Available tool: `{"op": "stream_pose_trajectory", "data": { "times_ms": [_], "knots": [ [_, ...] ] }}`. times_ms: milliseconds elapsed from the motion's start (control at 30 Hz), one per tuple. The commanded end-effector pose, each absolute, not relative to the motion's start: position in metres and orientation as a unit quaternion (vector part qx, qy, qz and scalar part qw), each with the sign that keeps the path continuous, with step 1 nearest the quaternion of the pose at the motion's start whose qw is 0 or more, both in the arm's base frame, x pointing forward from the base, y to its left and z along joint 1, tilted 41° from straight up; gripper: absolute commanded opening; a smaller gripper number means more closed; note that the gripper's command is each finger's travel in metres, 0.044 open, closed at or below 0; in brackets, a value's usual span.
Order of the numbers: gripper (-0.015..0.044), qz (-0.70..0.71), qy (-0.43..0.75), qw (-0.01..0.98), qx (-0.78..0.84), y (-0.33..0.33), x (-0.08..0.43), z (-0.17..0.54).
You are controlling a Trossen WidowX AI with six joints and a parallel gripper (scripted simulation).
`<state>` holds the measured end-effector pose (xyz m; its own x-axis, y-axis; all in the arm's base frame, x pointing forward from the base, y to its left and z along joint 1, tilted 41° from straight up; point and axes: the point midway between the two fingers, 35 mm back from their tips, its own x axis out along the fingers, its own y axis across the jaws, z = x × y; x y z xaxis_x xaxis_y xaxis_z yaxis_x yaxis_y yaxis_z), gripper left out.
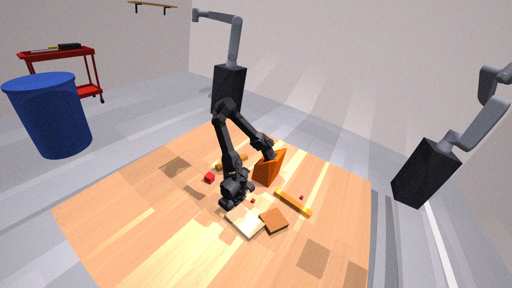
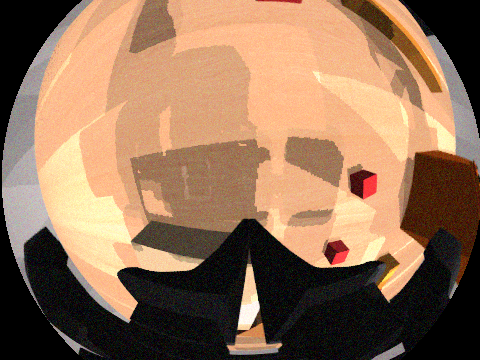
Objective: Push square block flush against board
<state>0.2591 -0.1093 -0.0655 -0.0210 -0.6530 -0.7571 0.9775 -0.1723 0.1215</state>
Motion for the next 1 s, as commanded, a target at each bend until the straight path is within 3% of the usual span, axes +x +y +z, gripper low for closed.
{"op": "stream_pose_trajectory", "data": {
  "times_ms": [0, 967],
  "knots": [
    [0.0000, -0.679, 0.229, 0.599, 0.357, -0.107, 0.259, -0.070],
    [0.0000, -0.679, 0.230, 0.599, 0.358, -0.090, 0.268, -0.084]
  ]
}}
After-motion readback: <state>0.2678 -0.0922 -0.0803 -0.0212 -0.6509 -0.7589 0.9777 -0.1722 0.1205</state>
